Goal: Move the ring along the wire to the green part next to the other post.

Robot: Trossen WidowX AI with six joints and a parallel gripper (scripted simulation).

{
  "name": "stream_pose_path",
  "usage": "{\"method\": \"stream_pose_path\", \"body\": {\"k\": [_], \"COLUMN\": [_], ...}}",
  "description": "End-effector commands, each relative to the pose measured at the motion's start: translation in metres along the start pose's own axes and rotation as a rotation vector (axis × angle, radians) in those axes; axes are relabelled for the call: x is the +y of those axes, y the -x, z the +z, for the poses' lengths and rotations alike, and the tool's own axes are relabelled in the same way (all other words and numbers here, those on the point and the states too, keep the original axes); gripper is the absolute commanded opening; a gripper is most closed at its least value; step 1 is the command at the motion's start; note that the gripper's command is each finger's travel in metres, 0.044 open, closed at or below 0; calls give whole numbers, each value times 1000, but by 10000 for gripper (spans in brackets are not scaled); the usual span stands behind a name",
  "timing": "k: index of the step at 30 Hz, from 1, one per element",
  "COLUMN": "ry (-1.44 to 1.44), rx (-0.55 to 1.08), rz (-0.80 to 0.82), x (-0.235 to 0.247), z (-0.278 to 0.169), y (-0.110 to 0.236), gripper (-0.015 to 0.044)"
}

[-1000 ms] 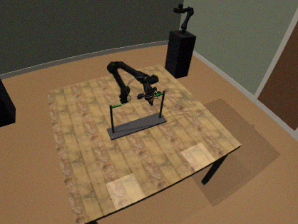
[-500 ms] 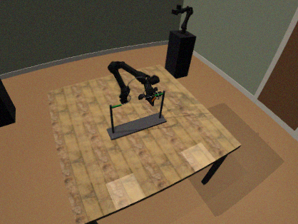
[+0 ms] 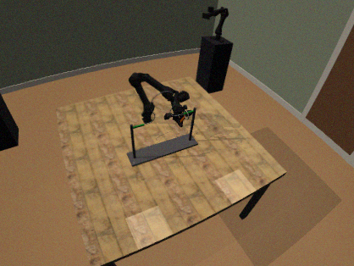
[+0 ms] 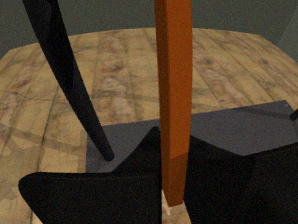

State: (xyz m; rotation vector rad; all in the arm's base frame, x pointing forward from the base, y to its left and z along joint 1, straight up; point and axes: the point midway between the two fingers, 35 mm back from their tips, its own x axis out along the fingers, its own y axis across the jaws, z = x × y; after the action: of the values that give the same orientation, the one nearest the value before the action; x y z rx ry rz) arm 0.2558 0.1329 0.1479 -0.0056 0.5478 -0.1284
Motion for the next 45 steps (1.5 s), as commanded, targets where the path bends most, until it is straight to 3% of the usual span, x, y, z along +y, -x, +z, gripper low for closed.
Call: {"method": "stream_pose_path", "body": {"k": [1, 13, 25, 39, 45], "ry": [0, 0, 0, -1, 0], "rx": [-2, -2, 1, 5, 3], "rz": [-7, -7, -1, -6, -6], "x": [0, 0, 0, 1, 0], "z": [-1, -1, 0, -2, -1], "y": [-1, -1, 1, 47, 49], "gripper": [-150, -150, 160, 160, 160]}}
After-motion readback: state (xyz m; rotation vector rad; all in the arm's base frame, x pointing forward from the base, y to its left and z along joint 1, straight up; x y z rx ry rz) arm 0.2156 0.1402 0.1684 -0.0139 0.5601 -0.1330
